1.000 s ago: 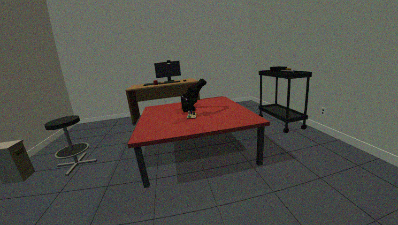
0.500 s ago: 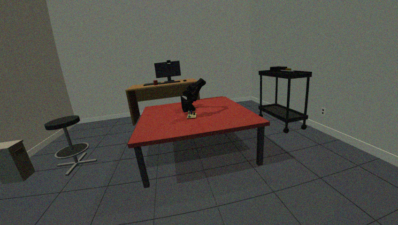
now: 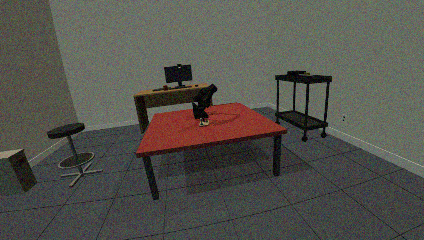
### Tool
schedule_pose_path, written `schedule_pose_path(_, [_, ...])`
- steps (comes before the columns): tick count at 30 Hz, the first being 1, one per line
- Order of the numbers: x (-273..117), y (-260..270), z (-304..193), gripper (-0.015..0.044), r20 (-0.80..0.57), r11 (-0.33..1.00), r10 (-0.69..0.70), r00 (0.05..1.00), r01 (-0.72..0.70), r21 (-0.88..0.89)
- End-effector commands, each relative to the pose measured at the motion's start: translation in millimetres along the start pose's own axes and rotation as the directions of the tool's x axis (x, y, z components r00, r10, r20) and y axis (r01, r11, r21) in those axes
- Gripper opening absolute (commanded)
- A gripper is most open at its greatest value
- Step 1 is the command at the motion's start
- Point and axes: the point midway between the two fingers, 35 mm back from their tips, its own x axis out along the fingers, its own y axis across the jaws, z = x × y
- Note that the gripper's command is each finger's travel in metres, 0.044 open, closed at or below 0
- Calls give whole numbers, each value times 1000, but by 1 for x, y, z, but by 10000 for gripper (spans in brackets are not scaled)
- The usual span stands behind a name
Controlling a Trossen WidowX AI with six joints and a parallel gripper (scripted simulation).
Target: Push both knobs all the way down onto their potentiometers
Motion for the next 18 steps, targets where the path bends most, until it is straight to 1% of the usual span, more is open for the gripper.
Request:
schedule_pose_path(1, [-2,-9,-4,0,4,988,10,1000,-9,-156])
schedule_pose_path(9, [-6,-22,-7,0,12,908,19,1000,-13,-418])
schedule_pose_path(18, [-10,-35,-11,0,20,738,30,999,-8,-675])
